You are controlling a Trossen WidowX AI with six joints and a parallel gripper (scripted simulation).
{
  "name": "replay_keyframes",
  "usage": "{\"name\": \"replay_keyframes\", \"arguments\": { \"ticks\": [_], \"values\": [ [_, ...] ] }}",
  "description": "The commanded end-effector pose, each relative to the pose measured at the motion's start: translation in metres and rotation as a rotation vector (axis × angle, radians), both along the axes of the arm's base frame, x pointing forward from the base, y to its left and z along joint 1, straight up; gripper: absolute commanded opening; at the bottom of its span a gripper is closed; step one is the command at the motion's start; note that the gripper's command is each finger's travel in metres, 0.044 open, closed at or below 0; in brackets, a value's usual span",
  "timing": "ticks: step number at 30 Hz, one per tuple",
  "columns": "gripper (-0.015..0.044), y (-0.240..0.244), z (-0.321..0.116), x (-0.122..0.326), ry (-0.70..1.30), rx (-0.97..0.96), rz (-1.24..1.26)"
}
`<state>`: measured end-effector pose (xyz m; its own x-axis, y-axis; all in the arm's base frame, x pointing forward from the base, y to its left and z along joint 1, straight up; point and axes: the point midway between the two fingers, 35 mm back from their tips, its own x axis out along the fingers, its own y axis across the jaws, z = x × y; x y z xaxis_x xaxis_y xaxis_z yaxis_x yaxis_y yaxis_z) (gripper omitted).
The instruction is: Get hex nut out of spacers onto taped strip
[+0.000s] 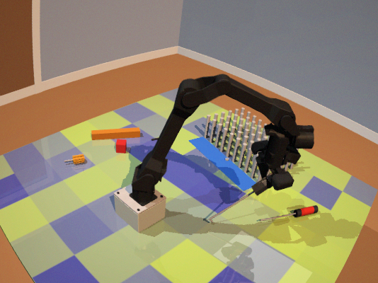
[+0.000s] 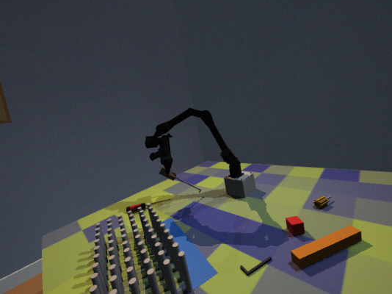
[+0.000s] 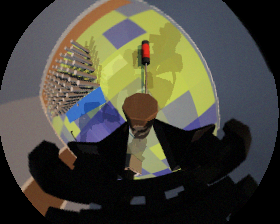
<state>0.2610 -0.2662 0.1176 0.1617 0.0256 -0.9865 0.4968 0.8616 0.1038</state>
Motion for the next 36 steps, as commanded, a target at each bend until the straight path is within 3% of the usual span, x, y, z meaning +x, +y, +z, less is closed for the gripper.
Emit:
{"name": "replay_keyframes", "arguments": {
  "ticks": [1, 36],
  "values": [
    [0.0000, -0.013, 0.004, -0.006, -0.025, 0.026, -0.098],
    [0.0000, -0.127, 0.011, -0.116, -0.170, 0.399, -1.198]
  ]
}}
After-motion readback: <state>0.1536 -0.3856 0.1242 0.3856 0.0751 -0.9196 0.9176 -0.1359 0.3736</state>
